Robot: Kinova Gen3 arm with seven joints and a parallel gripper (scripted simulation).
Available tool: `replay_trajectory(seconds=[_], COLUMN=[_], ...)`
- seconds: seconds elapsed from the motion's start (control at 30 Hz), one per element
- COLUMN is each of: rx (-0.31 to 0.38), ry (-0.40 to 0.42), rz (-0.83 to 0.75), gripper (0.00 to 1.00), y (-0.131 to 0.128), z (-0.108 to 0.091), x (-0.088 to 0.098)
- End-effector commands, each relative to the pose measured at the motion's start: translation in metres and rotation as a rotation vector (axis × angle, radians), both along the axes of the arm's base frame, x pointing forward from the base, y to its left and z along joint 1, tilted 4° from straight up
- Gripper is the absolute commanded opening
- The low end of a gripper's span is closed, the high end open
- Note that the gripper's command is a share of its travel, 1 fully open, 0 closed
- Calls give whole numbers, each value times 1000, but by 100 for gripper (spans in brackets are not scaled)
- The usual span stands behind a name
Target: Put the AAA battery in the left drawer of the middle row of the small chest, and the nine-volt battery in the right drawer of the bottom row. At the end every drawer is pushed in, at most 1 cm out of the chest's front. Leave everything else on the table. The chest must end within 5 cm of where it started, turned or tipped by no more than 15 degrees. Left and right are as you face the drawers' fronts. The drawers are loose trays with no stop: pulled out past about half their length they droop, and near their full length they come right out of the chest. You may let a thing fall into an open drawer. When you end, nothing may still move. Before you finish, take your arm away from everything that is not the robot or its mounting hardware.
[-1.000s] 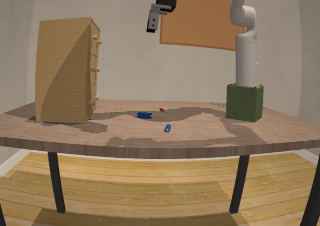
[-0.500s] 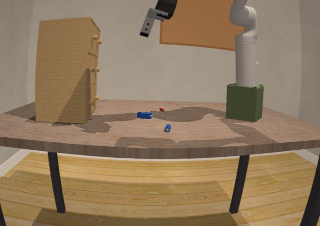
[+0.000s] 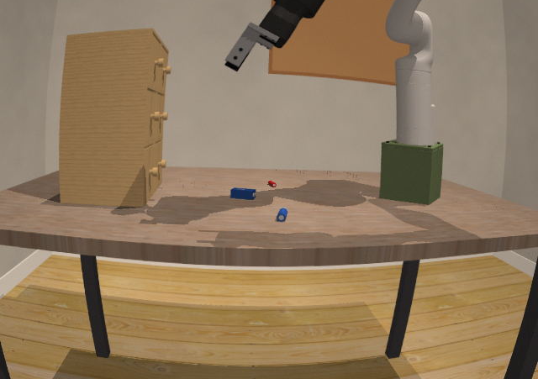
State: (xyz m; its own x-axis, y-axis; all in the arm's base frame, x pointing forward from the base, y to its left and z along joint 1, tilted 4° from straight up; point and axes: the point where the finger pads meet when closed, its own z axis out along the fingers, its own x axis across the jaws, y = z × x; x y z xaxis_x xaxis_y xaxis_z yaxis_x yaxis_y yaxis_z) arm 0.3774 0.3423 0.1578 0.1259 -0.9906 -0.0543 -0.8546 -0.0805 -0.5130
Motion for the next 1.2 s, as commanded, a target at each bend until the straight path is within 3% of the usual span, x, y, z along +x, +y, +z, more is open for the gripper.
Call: replay_trajectory(seconds=[0.0,0.53,0.6,1.1,1.17], rx=[-9,25,25,68,68], ry=[-14,-265,-265,-562,-562], rz=[8,-8,-8,-19,-19], gripper=[100,100,100,100,100], y=[-1,2,2,7,7], z=[-6,-26,-26,-43,-43], x=[-5,5,5,21,21])
